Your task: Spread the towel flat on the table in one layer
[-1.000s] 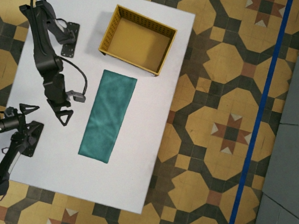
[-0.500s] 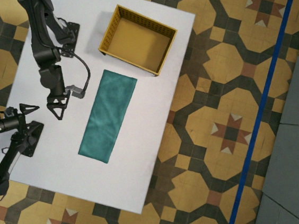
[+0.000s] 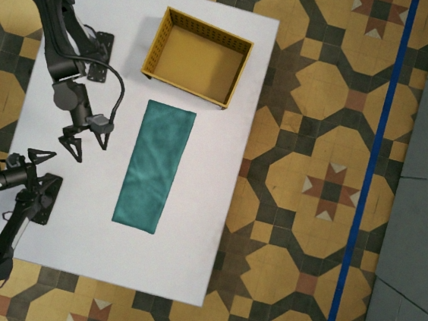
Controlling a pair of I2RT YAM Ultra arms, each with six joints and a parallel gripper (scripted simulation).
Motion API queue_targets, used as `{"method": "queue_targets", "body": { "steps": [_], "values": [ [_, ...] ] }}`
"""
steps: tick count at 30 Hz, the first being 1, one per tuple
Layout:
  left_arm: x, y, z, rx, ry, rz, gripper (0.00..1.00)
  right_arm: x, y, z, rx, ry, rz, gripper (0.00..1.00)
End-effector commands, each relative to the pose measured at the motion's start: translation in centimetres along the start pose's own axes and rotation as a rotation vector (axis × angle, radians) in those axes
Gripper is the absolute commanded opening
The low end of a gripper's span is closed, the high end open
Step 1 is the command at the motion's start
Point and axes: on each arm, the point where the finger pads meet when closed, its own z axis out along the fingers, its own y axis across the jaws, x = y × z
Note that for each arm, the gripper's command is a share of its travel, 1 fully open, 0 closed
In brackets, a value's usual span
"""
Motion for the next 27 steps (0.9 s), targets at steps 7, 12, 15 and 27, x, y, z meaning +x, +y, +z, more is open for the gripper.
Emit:
{"method": "queue_targets", "body": {
  "steps": [7, 12, 15, 27],
  "values": [
    [-1.5, -1.2, -1.9, 0.109, -0.186, 0.469, 1.0, 0.1, -0.2, -0.1, 0.005, 0.0, 0.005, 1.0],
    [-2.5, -0.5, -4.1, 0.078, -0.27, 0.665, 1.0, 0.1, -0.2, -0.1, 0.005, 0.0, 0.005, 1.0],
    [-2.2, -0.7, -4.0, 0.081, -0.312, 0.782, 1.0, 0.1, -0.2, -0.1, 0.005, 0.0, 0.005, 1.0],
    [-7.6, 3.6, -6.0, -0.106, -0.495, 0.985, 1.0, 0.1, -0.2, -0.1, 0.005, 0.0, 0.005, 1.0]
  ]
}}
